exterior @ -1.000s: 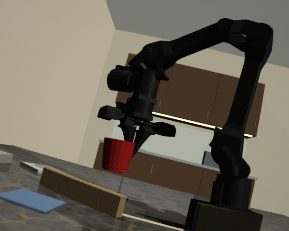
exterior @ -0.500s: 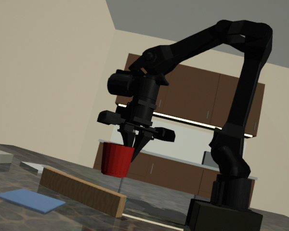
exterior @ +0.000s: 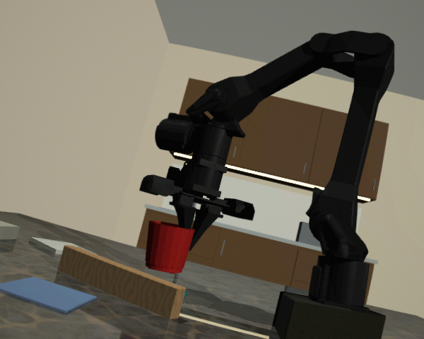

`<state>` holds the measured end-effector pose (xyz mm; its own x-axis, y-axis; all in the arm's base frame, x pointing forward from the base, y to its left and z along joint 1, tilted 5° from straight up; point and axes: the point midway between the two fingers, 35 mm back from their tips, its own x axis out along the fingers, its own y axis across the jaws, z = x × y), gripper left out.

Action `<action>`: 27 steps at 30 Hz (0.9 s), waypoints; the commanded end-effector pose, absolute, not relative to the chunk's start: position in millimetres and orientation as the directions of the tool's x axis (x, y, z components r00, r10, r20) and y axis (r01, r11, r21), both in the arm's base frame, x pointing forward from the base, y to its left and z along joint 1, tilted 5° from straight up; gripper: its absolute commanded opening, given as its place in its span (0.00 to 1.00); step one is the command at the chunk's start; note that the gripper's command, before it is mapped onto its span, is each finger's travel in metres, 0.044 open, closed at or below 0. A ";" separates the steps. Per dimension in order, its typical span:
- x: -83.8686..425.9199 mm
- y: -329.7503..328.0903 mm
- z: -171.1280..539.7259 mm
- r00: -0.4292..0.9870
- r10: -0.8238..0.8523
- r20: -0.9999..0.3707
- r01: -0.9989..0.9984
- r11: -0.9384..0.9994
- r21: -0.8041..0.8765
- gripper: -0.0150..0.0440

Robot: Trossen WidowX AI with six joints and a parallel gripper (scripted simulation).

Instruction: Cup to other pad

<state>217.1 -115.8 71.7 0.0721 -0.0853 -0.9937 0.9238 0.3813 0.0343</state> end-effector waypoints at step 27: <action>215.8 -118.5 46.7 0.069 -0.084 -0.994 0.924 0.381 0.032 0.25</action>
<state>215.7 -118.6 46.4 0.0683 -0.0839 -0.9941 0.9240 0.3812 0.0313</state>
